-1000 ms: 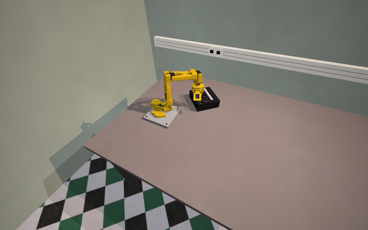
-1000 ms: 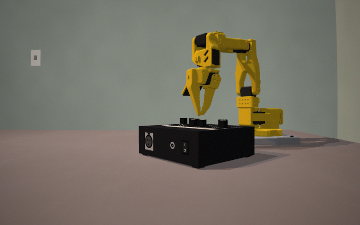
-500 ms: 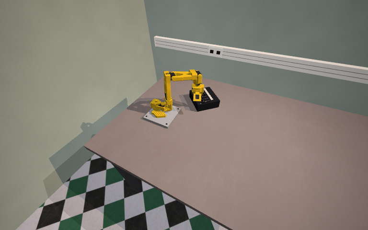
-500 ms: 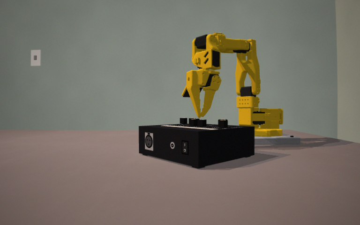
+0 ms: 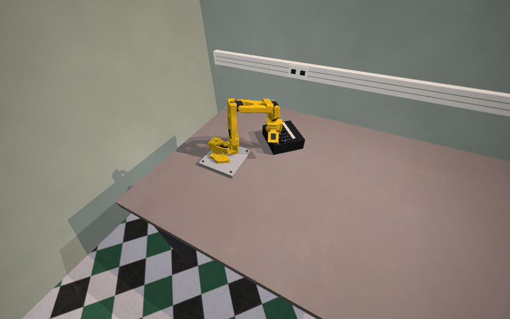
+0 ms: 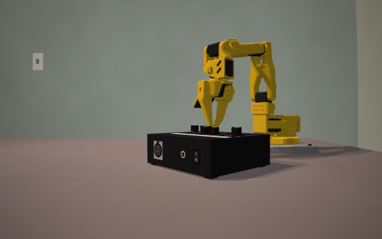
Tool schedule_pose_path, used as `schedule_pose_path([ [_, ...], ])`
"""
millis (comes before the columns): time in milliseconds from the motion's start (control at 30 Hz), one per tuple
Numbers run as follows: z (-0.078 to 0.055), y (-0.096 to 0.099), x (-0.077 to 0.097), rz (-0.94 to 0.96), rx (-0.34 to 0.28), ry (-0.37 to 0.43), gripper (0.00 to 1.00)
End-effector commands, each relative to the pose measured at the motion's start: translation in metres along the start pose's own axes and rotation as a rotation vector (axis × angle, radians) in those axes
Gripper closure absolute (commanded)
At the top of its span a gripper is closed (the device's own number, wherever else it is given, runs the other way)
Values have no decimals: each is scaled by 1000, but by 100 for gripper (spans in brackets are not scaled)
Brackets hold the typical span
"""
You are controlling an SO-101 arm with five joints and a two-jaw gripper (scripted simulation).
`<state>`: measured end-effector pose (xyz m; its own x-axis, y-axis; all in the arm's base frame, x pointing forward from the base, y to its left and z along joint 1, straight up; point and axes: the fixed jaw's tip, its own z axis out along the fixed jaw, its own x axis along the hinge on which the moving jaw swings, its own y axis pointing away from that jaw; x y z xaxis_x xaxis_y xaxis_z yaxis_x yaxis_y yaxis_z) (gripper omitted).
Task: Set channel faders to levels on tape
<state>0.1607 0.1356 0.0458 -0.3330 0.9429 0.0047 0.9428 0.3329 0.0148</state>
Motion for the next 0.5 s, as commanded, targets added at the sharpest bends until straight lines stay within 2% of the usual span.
schedule_pose_path([
  [0,5,-1,-2,4,14,-5,100],
  [467,5,1,-2,4,14,-5,100],
])
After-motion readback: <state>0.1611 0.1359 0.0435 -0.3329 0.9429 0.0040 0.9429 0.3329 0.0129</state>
